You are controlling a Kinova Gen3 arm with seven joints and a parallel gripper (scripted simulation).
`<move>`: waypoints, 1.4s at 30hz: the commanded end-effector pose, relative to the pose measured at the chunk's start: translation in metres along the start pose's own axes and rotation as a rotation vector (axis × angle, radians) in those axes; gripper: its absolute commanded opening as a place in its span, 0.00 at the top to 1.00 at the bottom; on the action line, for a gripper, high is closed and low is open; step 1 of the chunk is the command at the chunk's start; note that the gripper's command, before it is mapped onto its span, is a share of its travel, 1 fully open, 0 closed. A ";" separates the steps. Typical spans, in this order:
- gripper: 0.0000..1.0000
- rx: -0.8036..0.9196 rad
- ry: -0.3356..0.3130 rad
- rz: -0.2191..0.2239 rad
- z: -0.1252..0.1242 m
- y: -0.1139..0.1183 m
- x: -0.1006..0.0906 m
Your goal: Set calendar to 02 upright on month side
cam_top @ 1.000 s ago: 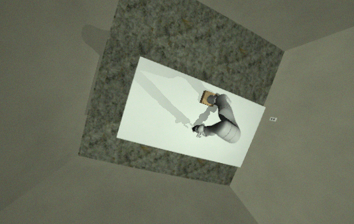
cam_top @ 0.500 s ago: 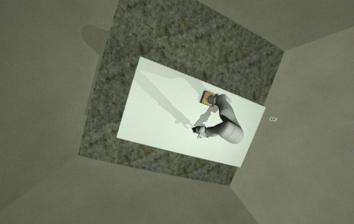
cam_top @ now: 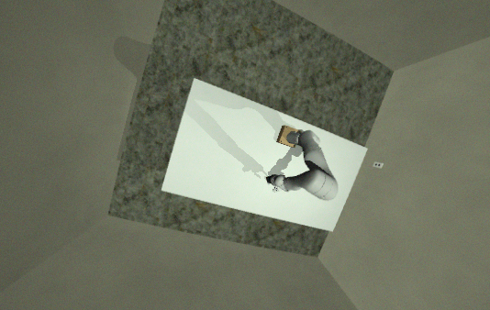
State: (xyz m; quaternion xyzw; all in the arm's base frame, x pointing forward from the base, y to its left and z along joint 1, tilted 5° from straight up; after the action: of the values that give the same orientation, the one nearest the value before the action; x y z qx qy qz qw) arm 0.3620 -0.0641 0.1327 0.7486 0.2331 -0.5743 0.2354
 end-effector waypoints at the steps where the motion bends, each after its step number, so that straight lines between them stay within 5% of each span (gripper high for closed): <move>1: 0.00 -0.012 -0.009 -0.005 -0.005 -0.002 0.002; 22: 0.00 -0.012 -0.161 -0.022 -0.020 -0.002 0.006; 42: 0.00 -0.010 -0.235 -0.001 -0.028 0.000 0.001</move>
State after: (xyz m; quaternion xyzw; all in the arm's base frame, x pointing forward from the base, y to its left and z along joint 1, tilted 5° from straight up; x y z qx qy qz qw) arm 0.3820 -0.0494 0.1377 0.6748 0.2058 -0.6583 0.2624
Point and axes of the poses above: the point where the finger pads meet when closed, its own x axis out along the fingers, its own y axis across the jaws, z = x × y, the point moved 9 cm from there along -x, back along the fingers, and after that the axes turned 3 degrees about -x, right-handed, at the moved point
